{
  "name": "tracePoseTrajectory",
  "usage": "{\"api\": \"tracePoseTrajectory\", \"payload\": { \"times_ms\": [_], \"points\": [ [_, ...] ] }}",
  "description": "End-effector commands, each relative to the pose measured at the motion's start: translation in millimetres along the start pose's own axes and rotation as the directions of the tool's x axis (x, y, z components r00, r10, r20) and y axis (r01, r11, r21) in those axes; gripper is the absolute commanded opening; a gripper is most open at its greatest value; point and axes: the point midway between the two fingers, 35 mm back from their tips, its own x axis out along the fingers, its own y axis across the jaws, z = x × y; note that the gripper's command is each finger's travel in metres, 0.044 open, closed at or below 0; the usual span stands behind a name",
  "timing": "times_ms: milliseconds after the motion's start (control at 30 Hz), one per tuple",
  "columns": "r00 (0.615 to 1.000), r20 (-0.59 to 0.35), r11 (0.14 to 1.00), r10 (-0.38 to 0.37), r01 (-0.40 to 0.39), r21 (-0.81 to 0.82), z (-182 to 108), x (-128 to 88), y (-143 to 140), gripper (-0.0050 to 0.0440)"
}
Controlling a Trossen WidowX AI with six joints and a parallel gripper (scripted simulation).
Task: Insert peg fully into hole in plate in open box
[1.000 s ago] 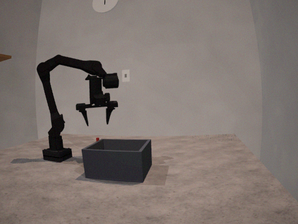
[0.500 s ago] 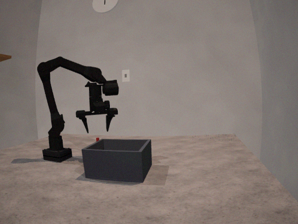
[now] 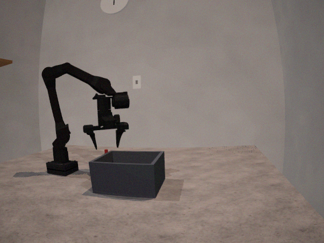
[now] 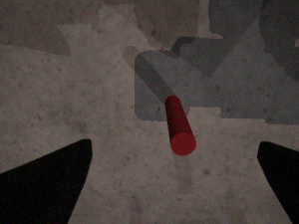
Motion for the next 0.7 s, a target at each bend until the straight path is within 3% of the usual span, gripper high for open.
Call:
{"api": "tracePoseTrajectory", "payload": {
  "times_ms": [0,667],
  "points": [
    [1.0,0.001,1.0,-0.017,0.017,0.003,0,12,-3,0.044],
    [1.0,0.001,1.0,-0.017,0.017,0.003,0,41,-5,0.044]
  ]
}}
